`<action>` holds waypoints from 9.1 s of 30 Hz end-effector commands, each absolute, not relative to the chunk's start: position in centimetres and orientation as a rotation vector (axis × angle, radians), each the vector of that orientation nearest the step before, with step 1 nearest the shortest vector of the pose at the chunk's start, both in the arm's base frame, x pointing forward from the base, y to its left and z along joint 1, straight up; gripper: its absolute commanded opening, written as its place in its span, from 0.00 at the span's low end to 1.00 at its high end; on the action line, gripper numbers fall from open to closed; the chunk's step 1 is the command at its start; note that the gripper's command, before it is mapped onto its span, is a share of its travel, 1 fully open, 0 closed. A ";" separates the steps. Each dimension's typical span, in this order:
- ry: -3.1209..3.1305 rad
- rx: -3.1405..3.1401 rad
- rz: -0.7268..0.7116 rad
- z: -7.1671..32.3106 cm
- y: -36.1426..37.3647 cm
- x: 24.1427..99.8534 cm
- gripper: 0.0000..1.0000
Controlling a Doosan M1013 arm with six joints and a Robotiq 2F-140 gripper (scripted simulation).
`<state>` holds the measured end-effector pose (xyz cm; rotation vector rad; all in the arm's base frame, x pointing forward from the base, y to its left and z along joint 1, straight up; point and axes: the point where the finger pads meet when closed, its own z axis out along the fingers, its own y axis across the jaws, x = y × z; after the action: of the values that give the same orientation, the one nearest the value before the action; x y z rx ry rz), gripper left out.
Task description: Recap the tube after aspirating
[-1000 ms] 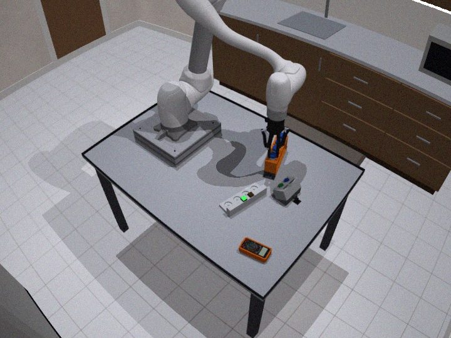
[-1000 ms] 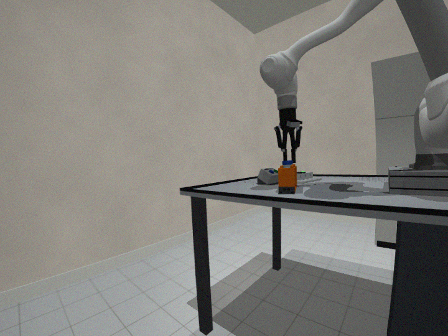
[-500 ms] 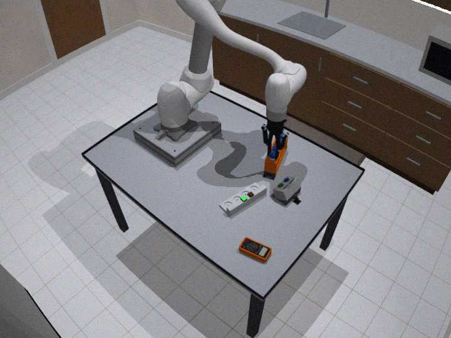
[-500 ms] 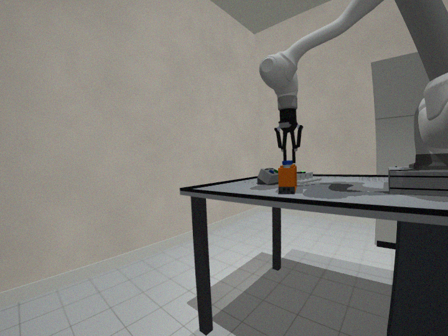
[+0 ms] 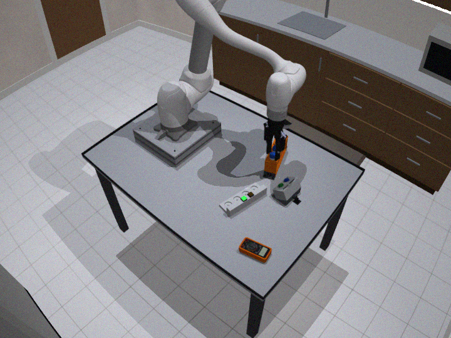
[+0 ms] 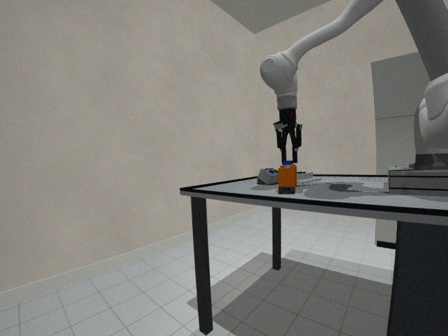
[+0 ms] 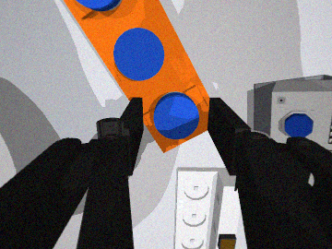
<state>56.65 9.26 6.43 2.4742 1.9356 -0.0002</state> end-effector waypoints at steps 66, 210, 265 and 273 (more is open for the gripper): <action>2.088 2.346 0.002 6.5 9.3 56.7 0.30; 2.313 2.125 0.002 6.5 24.3 52.4 0.30; 2.721 1.569 0.001 9.3 19.3 53.8 0.41; 2.721 1.569 0.001 7.5 19.3 53.8 0.41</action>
<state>53.77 19.27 7.72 1.5690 2.7214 -0.0002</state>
